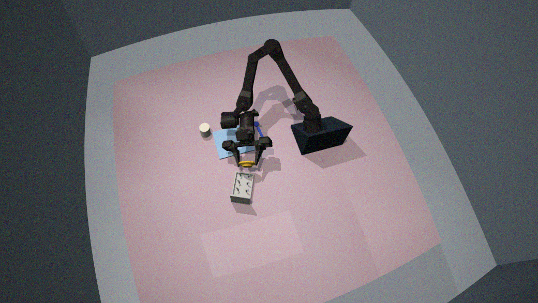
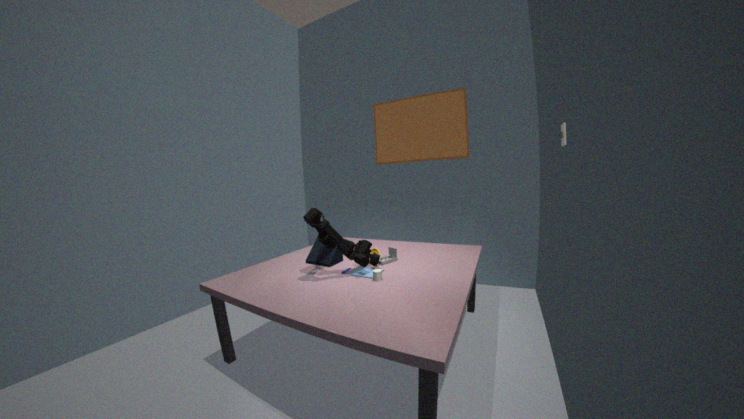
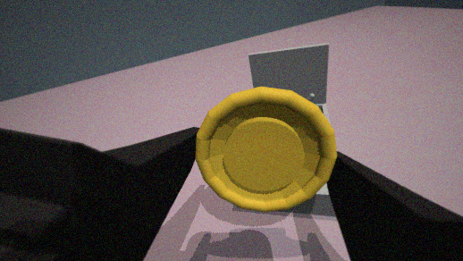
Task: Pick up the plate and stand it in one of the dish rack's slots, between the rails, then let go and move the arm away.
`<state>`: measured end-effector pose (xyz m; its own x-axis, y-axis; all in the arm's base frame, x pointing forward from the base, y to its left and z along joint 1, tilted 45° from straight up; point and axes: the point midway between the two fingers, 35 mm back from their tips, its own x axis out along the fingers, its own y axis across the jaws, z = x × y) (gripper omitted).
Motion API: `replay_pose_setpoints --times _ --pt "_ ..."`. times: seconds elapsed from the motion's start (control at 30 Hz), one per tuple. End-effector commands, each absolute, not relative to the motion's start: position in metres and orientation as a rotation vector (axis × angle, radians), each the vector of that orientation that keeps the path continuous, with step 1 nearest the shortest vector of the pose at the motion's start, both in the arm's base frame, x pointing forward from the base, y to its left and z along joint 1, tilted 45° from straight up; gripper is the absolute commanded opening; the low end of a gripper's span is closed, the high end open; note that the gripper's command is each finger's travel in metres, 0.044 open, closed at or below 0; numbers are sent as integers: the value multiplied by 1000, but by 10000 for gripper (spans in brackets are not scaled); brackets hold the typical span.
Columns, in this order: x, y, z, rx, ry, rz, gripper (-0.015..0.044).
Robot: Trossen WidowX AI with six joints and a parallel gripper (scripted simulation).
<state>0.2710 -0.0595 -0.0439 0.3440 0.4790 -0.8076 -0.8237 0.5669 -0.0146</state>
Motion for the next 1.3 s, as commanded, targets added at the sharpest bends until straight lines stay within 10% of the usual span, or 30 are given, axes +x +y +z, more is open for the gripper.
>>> replay_pose_setpoints --times 0.0,1.27 --pt "269 -63 -41 -536 754 901 0" --pt "280 -55 -52 -692 566 904 0"
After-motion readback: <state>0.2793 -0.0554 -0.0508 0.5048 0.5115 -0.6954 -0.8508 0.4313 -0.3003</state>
